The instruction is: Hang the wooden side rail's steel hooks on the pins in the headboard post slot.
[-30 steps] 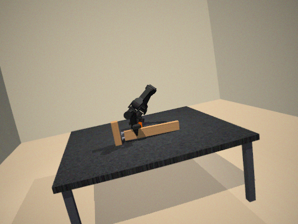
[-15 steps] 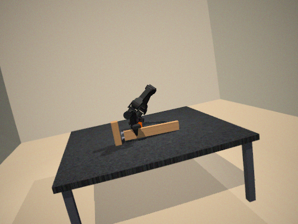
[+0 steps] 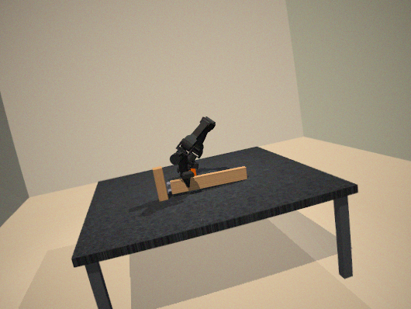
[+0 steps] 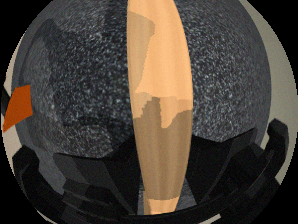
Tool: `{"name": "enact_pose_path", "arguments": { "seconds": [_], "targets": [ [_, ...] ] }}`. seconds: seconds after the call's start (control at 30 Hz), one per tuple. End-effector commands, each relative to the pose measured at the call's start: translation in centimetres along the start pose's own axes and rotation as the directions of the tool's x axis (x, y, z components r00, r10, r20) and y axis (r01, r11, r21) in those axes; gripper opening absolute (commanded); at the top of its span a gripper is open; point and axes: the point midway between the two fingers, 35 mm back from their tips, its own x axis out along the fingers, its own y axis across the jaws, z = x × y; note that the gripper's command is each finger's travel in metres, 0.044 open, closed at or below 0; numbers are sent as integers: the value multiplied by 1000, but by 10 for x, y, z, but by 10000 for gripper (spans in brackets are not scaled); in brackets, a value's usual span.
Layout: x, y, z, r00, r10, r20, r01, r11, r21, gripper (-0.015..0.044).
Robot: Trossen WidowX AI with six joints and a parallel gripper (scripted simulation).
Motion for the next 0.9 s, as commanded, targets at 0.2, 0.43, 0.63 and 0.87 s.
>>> {"name": "enact_pose_path", "arguments": {
  "seconds": [0.2, 0.43, 0.63, 0.87],
  "targets": [
    [-3, 0, -4, 1000, -5, -7, 5, 1000, -2, 0],
    [-4, 1, -5, 1000, -5, -7, 5, 1000, -2, 0],
    [-3, 1, -6, 1000, -5, -7, 5, 1000, -2, 0],
    [-2, 0, -6, 1000, -5, -7, 5, 1000, -2, 0]
  ]
}}
